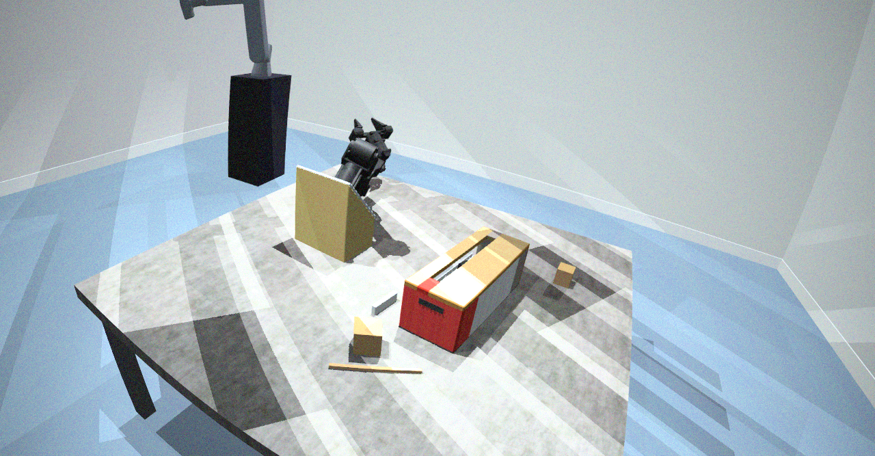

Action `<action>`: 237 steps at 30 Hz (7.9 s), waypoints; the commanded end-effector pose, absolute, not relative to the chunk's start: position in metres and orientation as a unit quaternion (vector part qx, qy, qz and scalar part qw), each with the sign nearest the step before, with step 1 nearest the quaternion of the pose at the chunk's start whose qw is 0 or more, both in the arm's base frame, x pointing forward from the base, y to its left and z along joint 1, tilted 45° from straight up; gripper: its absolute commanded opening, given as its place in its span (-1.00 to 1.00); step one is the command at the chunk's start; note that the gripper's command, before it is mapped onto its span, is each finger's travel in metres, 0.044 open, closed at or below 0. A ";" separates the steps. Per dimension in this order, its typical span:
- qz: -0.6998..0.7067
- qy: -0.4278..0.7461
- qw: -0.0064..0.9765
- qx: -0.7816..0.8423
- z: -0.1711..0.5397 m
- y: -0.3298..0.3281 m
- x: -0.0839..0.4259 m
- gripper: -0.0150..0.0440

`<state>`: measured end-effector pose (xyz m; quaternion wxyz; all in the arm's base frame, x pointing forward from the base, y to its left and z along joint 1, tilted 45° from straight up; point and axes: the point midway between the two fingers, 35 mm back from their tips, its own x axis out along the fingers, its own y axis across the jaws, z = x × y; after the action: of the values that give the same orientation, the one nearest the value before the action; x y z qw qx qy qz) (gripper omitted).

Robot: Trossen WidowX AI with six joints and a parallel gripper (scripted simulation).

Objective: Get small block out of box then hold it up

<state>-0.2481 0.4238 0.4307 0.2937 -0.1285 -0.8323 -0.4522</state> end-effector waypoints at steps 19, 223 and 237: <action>-0.559 -0.633 0.528 -0.092 0.617 0.195 -0.174 0.86; -0.186 0.599 0.131 0.768 -0.025 0.019 0.335 0.86; -0.186 0.599 0.131 0.768 -0.032 0.013 0.332 0.86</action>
<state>0.3327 0.0111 -0.0313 -0.1307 -0.7689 -0.5975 0.1862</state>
